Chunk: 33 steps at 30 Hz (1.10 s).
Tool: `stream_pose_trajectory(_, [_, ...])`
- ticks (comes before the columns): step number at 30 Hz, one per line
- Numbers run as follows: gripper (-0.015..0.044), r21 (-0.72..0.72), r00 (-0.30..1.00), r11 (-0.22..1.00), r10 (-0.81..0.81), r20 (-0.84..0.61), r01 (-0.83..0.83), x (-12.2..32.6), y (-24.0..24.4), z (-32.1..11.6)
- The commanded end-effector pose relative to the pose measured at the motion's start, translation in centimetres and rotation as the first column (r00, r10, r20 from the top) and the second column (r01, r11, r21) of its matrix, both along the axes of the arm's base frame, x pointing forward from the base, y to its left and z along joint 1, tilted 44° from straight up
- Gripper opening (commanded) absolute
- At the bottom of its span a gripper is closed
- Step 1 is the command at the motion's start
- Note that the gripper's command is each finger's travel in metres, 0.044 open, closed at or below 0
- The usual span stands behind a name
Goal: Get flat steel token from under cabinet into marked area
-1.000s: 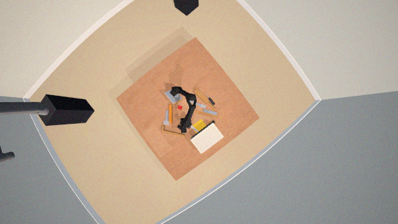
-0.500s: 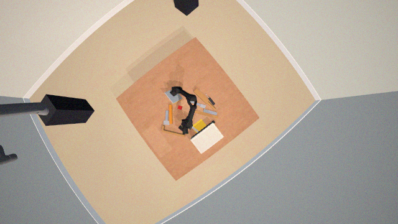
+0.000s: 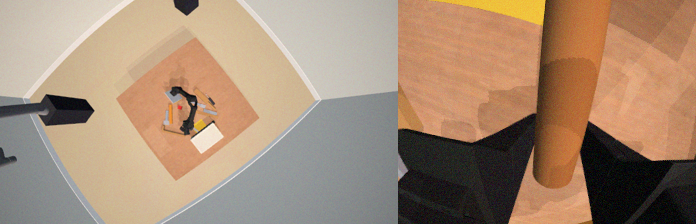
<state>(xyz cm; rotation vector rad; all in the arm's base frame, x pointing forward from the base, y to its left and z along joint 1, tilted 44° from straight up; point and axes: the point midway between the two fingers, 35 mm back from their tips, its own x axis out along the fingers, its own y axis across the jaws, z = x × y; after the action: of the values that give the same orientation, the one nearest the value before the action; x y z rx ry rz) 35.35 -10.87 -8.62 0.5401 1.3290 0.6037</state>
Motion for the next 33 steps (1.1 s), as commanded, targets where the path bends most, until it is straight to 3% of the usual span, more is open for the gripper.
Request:
stream_pose_trajectory(1, [0.0000, -0.001, 1.000, 1.000, -0.001, 0.004, 0.001, 0.6, 0.0, 0.1])
stream_pose_trajectory(33, [0.0000, -0.001, 1.000, 1.000, -0.001, 0.006, 0.001, 3.7, 0.0, 0.8])
